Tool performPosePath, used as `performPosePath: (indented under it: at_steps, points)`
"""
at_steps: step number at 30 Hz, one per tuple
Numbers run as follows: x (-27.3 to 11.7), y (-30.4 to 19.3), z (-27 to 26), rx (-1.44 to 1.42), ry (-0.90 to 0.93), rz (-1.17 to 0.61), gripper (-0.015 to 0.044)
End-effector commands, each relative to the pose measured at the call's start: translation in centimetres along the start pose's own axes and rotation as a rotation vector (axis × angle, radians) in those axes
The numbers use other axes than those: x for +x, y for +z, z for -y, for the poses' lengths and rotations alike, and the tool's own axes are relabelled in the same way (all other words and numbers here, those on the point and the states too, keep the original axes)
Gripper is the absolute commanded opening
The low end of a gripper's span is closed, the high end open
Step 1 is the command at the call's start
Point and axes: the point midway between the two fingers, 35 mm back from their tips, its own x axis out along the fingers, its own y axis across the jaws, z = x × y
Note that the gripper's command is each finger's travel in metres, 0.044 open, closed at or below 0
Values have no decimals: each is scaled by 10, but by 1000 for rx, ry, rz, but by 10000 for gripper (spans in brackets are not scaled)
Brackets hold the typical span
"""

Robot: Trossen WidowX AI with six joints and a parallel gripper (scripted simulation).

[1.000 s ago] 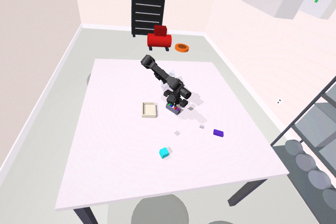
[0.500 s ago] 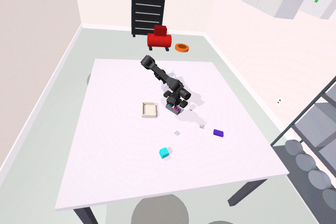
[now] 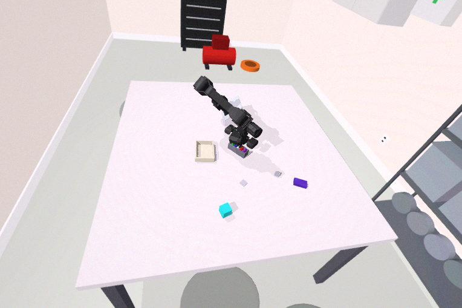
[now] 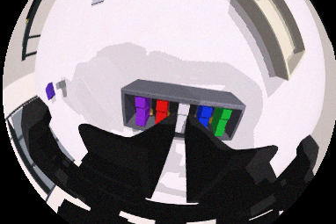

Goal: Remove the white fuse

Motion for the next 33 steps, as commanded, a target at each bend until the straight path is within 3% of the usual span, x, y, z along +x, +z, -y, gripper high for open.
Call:
performPosePath:
  at_steps: [1, 33]
  points:
    - [0, 0, 0, 0, 1, 0, 0]
    - [-15, 0, -1, -1, 1, 1, 0]
